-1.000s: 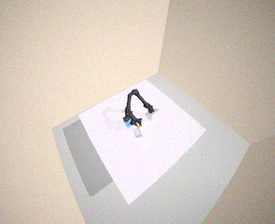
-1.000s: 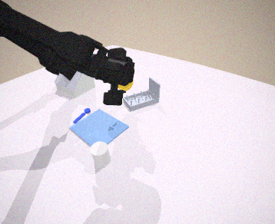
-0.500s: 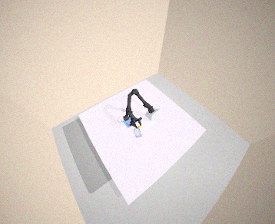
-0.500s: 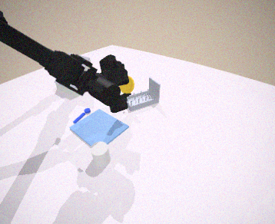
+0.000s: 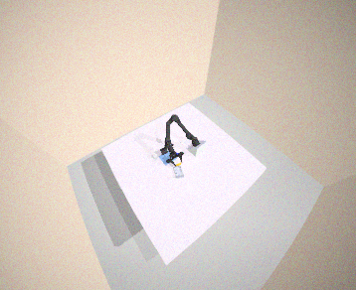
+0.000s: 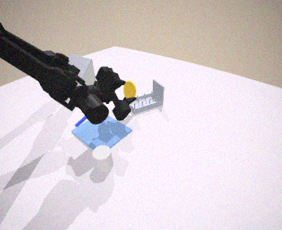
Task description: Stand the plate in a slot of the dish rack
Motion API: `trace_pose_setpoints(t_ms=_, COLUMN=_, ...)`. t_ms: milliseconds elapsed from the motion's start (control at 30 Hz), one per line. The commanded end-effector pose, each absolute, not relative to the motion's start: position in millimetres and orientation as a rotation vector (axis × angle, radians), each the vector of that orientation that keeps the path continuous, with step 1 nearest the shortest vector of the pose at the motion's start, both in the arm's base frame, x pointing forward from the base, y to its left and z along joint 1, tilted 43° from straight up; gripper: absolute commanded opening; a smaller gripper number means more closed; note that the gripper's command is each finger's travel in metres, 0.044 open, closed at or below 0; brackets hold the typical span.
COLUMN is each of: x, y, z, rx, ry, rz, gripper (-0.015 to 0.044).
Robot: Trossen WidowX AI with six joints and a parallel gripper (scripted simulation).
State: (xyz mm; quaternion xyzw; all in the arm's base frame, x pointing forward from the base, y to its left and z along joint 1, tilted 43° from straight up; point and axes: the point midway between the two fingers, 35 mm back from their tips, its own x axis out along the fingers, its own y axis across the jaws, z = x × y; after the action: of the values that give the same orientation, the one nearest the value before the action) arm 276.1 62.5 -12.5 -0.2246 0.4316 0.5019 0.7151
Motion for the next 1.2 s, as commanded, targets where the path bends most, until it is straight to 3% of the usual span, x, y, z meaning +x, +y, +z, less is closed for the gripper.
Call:
trace_pose_setpoints(t_ms=0, x=276.0, y=57.7, z=-11.1, rx=-0.553, ry=0.826, rz=1.157, gripper=0.0)
trace_pose_setpoints(t_ms=500, x=275.8, y=39.9, z=-2.0, rx=-0.786, ry=0.41, rz=1.206, gripper=0.0)
trace_pose_setpoints(t_ms=1167, x=280.5, y=51.0, z=-10.9, rx=-0.785, ry=0.417, rz=1.205, gripper=0.0)
